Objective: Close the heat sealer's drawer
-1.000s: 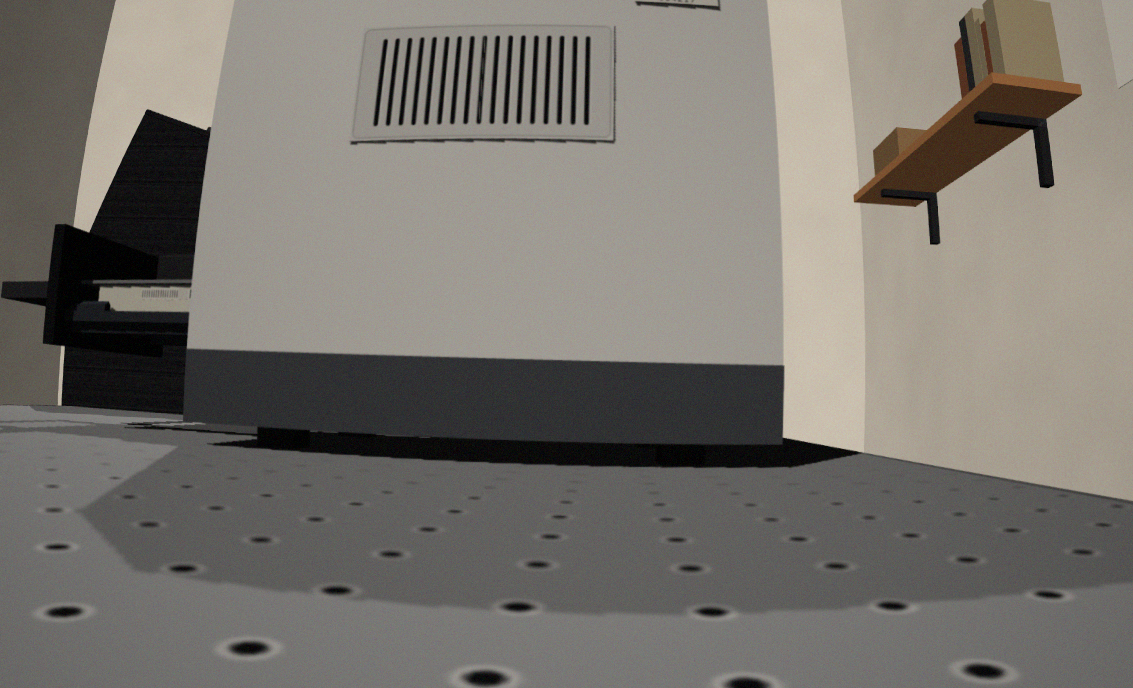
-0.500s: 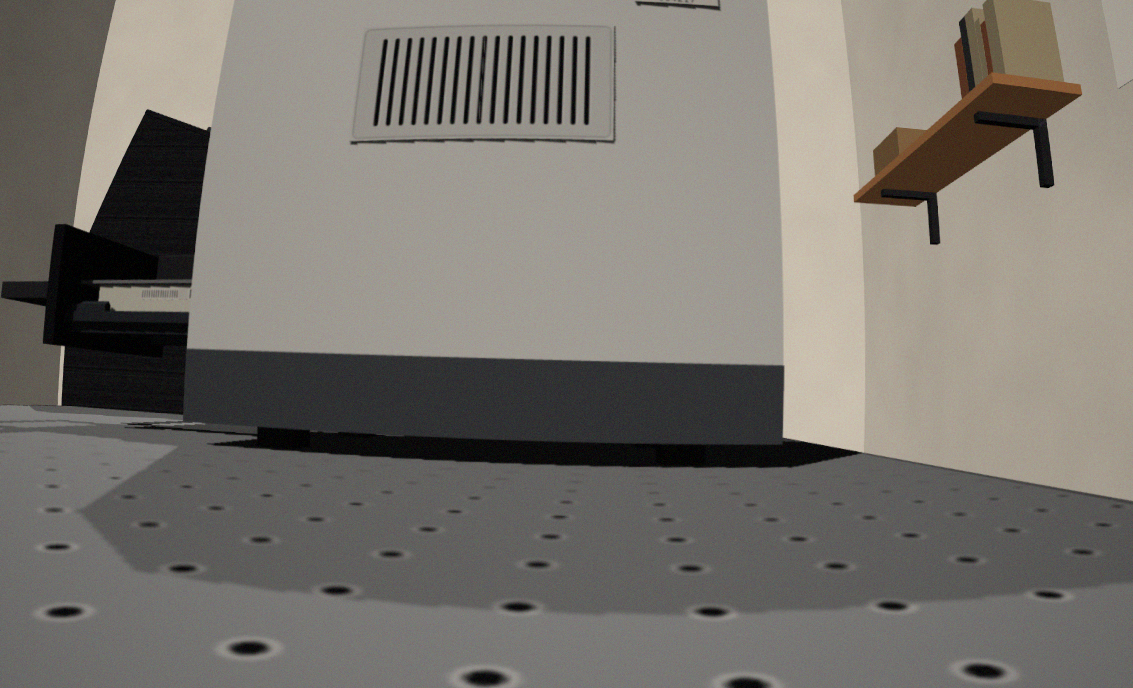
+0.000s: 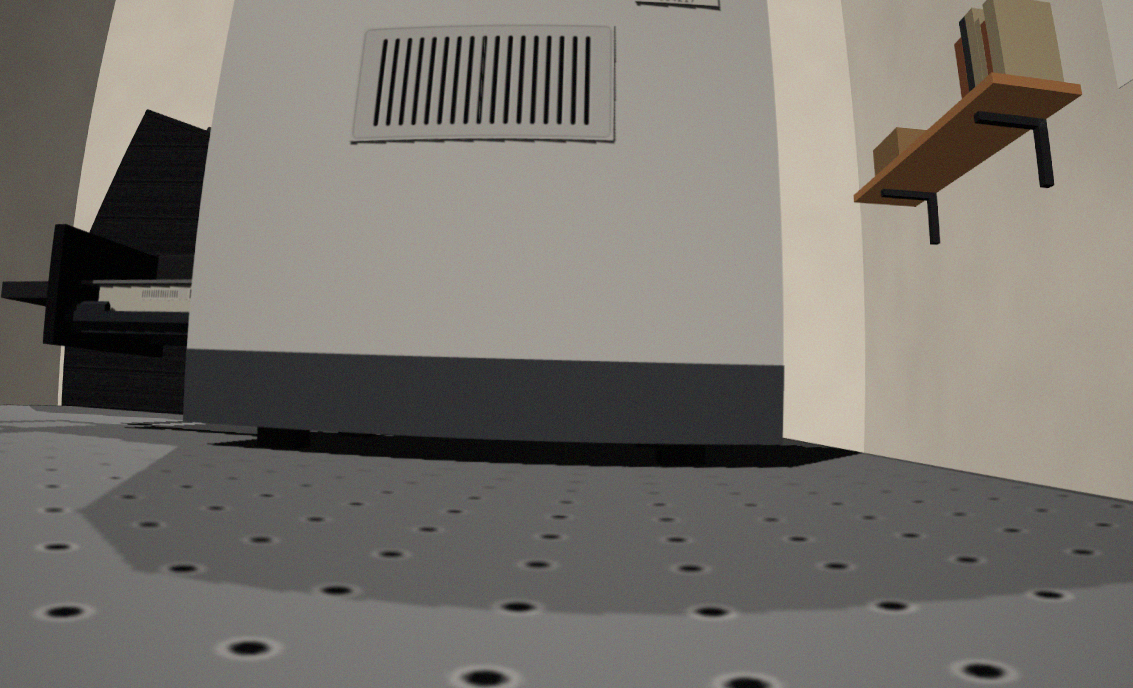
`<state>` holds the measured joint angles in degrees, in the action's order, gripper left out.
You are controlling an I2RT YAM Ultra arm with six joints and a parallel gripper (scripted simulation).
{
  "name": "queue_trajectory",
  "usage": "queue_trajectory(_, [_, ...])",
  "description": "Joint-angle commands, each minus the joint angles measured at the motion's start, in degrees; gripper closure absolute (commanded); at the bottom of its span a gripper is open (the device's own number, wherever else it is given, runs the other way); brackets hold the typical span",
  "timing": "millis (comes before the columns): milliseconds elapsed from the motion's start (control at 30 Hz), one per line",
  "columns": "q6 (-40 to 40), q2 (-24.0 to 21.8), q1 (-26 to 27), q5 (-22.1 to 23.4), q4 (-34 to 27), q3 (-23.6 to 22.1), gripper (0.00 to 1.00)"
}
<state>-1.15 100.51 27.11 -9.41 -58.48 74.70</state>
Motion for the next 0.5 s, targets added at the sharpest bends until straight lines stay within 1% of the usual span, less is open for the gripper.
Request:
queue_trajectory(0, [2.2,-1.6,2.8,0.7,-1.1,1.9,0.55])
queue_trajectory(33, [1.1,0.6,3.7,1.0,-1.6,2.3,0.55])
queue_trajectory(100, [-1.2,1.0,5.3,1.5,-2.4,3.0,0.55])
queue_trajectory(167, [1.0,0.5,6.7,1.6,-2.3,2.9,0.55])
queue_trajectory(200, [1.7,-0.6,7.4,1.6,-2.2,2.9,0.55])
queue_trajectory(233, [-0.1,1.1,8.2,1.9,-2.7,3.3,0.55])
queue_trajectory(300, [-0.1,1.1,8.2,1.9,-2.7,3.3,0.55])
queue_trajectory(367, [-1.6,1.5,9.8,2.4,-3.5,4.0,0.55])
queue_trajectory(400, [-0.9,1.5,10.5,2.4,-3.5,3.9,0.55])
queue_trajectory(467, [1.2,-0.6,11.8,2.5,-3.4,3.8,0.55])
